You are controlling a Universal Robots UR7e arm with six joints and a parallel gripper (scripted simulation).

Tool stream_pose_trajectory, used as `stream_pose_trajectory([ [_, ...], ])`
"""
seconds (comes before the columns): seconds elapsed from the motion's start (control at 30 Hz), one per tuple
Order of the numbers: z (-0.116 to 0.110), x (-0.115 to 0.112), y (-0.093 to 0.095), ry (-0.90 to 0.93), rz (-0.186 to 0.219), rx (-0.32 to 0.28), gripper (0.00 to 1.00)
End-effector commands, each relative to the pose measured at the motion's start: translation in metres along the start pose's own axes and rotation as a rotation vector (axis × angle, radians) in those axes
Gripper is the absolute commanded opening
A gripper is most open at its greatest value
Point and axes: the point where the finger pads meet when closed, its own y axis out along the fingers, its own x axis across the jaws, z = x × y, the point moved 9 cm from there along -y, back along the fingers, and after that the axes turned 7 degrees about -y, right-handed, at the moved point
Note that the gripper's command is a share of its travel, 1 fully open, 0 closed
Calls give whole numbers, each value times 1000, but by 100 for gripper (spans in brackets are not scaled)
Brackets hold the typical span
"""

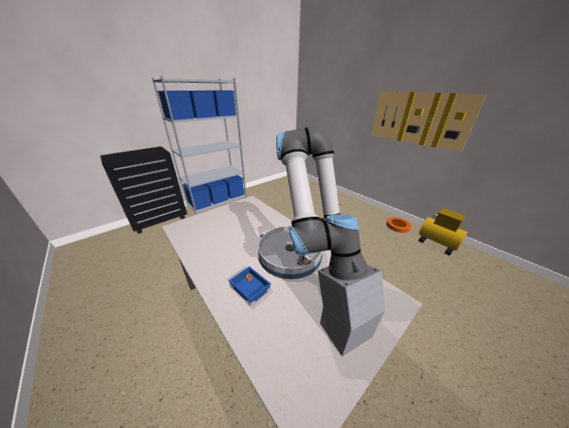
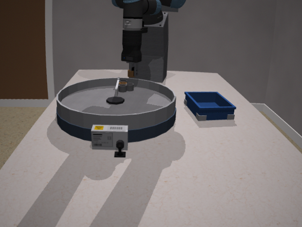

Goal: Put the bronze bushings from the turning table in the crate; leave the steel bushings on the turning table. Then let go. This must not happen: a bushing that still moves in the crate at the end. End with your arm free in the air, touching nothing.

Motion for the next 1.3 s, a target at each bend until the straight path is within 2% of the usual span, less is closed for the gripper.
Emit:
stream_pose_trajectory([
  [0.0, 0, 0, -17, 0, 0, -1, 0],
  [0.4, 0, 0, -17, 0, 0, -1, 0],
  [0.57, 0, 0, -37, 0, 0, -2, 0],
  [0.97, 0, 0, -37, 0, 0, -2, 0],
  [1.13, 7, 55, -37, -1, 1, -3, 0],
  [1.27, 7, 55, -37, -1, 1, -3, 0],
])
